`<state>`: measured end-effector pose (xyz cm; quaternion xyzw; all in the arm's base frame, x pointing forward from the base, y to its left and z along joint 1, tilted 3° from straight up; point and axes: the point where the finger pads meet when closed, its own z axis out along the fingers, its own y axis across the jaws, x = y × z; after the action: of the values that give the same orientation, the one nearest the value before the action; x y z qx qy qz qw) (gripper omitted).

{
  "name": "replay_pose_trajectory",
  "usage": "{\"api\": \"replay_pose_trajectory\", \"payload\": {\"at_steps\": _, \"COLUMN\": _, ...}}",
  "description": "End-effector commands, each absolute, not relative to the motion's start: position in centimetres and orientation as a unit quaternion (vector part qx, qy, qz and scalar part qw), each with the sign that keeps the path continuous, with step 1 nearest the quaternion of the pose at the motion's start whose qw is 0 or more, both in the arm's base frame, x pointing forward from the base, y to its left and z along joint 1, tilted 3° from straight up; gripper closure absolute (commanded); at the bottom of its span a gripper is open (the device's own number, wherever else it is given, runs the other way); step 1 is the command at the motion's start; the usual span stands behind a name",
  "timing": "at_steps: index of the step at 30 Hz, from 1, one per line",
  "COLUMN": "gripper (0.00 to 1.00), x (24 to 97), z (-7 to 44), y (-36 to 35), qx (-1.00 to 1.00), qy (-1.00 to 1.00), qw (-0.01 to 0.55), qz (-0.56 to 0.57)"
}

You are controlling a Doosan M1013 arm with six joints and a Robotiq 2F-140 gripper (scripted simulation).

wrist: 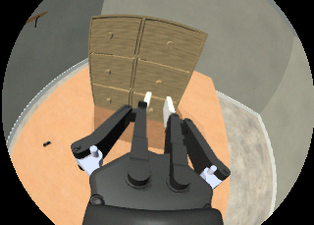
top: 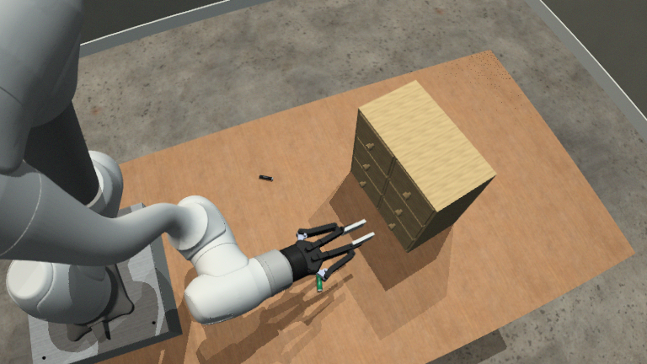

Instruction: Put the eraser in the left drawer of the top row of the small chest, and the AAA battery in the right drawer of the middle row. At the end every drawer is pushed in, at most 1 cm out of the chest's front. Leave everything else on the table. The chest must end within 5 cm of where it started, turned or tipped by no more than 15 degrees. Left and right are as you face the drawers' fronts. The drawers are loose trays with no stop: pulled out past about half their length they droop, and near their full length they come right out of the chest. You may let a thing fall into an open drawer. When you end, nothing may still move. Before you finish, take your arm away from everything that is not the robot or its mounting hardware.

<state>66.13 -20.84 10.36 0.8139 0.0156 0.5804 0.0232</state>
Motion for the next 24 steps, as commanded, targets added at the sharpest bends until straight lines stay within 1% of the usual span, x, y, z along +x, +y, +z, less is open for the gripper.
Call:
{"api": "replay_pose_trajectory", "payload": {"at_steps": 1, "gripper": 0.80, "x": 66.2, "z": 10.4, "y": -20.8, "qx": 0.814, "qy": 0.016, "qw": 0.023, "qz": 0.580}}
{"api": "replay_pose_trajectory", "payload": {"at_steps": 15, "gripper": 0.80, "x": 68.7, "z": 9.6, "y": -20.9, "qx": 0.814, "qy": 0.016, "qw": 0.023, "qz": 0.580}}
{"api": "replay_pose_trajectory", "payload": {"at_steps": 24, "gripper": 0.80, "x": 71.5, "z": 8.8, "y": -20.9, "qx": 0.814, "qy": 0.016, "qw": 0.023, "qz": 0.580}}
